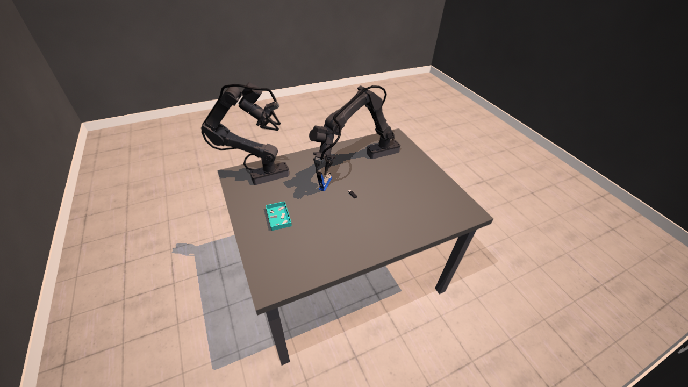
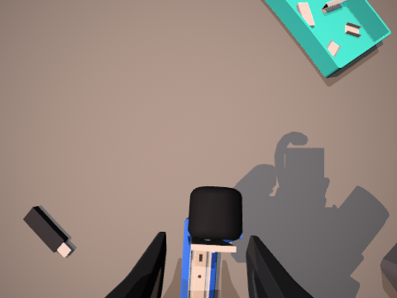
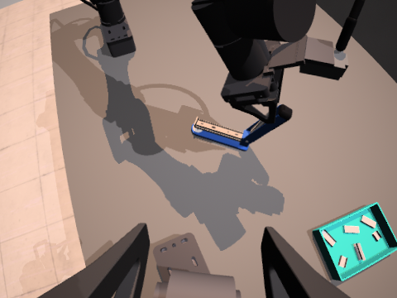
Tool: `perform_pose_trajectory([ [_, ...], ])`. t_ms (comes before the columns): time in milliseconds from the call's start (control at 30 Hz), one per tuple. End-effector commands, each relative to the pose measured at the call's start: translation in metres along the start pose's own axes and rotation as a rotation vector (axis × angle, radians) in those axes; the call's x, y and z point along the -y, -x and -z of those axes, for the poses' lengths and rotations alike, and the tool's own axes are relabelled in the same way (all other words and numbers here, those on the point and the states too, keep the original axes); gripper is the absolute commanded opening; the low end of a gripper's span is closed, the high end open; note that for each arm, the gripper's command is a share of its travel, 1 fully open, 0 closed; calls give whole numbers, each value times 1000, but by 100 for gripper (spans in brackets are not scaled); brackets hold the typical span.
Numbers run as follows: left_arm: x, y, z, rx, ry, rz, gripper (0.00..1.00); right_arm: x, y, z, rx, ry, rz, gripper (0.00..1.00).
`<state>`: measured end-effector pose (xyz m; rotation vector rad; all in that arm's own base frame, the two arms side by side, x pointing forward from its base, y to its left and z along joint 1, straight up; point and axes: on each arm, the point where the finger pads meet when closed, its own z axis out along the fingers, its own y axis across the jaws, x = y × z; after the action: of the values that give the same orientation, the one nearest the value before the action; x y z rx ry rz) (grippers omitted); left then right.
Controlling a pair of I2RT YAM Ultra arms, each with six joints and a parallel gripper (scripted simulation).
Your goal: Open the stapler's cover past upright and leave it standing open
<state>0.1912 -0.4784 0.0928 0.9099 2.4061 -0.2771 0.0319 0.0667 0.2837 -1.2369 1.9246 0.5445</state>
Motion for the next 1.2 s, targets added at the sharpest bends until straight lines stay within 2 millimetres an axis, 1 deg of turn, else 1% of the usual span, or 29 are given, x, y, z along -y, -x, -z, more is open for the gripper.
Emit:
perform_pose_trajectory([
  [0, 1, 7, 20, 28, 1, 7, 43, 0, 2, 4, 7, -2, -7, 56],
  [67, 0, 4, 27, 21, 5, 4, 43, 0, 2, 4, 7, -2, -7, 56],
  [100, -1, 2, 33, 19, 6, 3, 43, 0, 2, 4, 7, -2, -7, 56],
  [133, 3, 12, 42, 37, -4, 11, 43, 0, 2, 4, 7, -2, -7, 56],
  [167, 4, 15, 50, 37, -4, 11, 43, 0, 2, 4, 7, -2, -7, 56],
  [267, 8, 27, 81, 37, -5, 11, 43, 0, 2, 4, 7, -2, -7, 56],
  [300, 6, 23, 81, 28, 1, 7, 43, 0, 2, 4, 7, -2, -7, 56],
  [400, 7, 25, 80, 38, -5, 11, 43, 0, 2, 4, 7, -2, -7, 56],
  [433, 4, 25, 78, 38, -2, 9, 43, 0, 2, 4, 7, -2, -7, 56],
  [467, 5, 20, 72, 26, -5, 6, 43, 0, 2, 4, 7, -2, -7, 56],
  [500, 1, 15, 66, 17, 2, 5, 43, 0, 2, 4, 7, -2, -7, 56],
  [600, -1, 13, 61, 17, 4, 7, 43, 0, 2, 4, 7, -2, -7, 56],
  [667, 3, 17, 61, 33, -15, -8, 66, 0, 2, 4, 7, -2, -7, 56],
  [767, 9, 18, 66, 47, -69, -55, 100, 0, 2, 4, 7, -2, -7, 56],
  [833, 12, 13, 66, 49, -108, -113, 100, 0, 2, 4, 7, -2, -7, 56],
  [867, 8, 12, 66, 61, -100, -96, 100, 0, 2, 4, 7, -2, -7, 56],
  [933, 8, 12, 66, 61, -100, -96, 100, 0, 2, 4, 7, -2, -7, 56],
  [1000, 11, -1, 68, 48, -125, -140, 100, 0, 2, 4, 7, -2, -7, 56],
  [1067, 6, -15, 67, 26, -157, -211, 100, 0, 2, 4, 7, -2, -7, 56],
  [1100, 2, -18, 67, 33, -159, -209, 100, 0, 2, 4, 7, -2, -7, 56],
  [1167, 0, -33, 67, 14, -183, -264, 100, 0, 2, 4, 7, -2, -7, 56],
])
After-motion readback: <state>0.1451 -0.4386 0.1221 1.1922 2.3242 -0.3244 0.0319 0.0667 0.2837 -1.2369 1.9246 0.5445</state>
